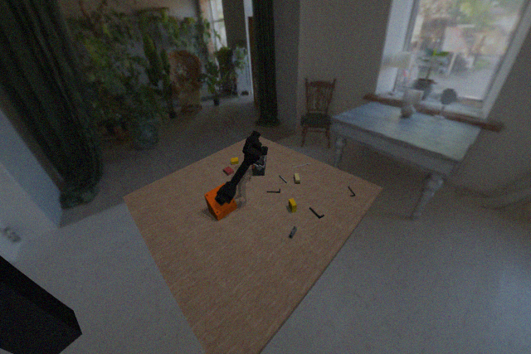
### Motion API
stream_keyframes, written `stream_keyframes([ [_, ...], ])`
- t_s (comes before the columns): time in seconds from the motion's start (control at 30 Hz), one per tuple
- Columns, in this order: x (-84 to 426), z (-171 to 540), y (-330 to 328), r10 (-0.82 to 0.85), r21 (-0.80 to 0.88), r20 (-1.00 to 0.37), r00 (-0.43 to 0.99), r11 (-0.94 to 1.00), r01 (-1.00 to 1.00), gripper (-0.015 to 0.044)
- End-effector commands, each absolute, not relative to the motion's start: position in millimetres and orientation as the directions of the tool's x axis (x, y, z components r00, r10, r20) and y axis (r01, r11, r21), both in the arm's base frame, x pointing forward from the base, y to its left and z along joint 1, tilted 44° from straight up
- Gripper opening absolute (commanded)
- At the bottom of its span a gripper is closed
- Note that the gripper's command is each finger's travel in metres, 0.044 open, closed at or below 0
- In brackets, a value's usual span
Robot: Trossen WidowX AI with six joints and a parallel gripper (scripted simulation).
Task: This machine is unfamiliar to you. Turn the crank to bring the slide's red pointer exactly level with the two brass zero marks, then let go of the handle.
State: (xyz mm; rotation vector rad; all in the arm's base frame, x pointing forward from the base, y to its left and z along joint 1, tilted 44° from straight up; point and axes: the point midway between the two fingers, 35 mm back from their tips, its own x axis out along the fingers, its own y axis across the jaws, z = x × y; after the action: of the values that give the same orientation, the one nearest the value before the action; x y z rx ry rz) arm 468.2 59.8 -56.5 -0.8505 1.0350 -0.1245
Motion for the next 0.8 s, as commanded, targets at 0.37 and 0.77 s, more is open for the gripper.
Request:
stream_keyframes([
  [0.37,468.2,-56.4,59.6,-0.468,-0.672,-0.704,0.534,0.683,-0.287,0.0204],
  [0.77,468.2,-56.4,59.6,-0.468,-0.672,-0.704,0.534,0.683,-0.287,0.0],
])
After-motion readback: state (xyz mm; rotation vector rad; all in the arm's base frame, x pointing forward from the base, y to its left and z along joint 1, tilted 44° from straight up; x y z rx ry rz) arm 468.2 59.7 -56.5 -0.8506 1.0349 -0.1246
